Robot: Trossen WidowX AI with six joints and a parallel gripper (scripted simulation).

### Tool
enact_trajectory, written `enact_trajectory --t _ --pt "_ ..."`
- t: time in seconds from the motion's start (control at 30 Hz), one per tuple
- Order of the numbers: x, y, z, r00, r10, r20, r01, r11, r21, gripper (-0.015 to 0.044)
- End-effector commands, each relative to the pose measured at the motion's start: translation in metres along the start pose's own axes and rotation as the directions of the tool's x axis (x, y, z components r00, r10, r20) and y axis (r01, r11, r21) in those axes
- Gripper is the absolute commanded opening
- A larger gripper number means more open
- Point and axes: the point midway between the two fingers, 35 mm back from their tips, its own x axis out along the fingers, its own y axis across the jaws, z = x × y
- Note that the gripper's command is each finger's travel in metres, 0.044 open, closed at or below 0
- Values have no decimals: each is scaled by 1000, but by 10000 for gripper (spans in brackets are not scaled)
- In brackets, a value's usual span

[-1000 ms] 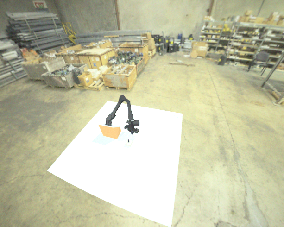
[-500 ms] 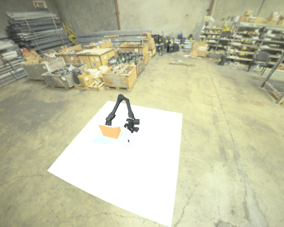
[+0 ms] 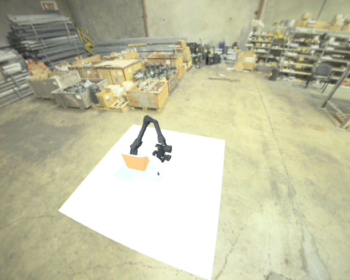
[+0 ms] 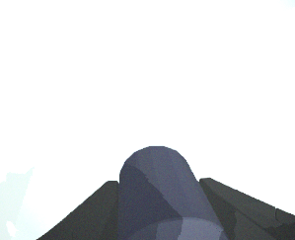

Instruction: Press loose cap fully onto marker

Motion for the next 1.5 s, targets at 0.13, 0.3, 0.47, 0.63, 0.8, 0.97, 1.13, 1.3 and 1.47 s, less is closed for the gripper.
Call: enact_trajectory --t 0.13,0.3,0.47,0.63,0.8,0.97,1.13,1.3,1.47 --pt "-10 -14 -24 1000 -8 -16 8 1000 4 0" --pt "-16 -20 -40 1000 -9 -25 10 1000 10 0" --pt "-22 -26 -57 999 -10 -31 10 1000 14 0" --pt "-28 -31 -74 999 -9 -32 9 1000 12 0" --pt "-35 -34 -91 1000 -7 -30 8 1000 10 0" --pt "-41 -37 -108 1000 -5 -25 6 1000 8 0" --pt "-47 -38 -125 1000 -4 -17 4 1000 4 0" --pt "-52 -37 -142 1000 -2 -6 2 1000 0 0" --pt "-50 -37 -144 1000 -2 -4 2 1000 0 0"
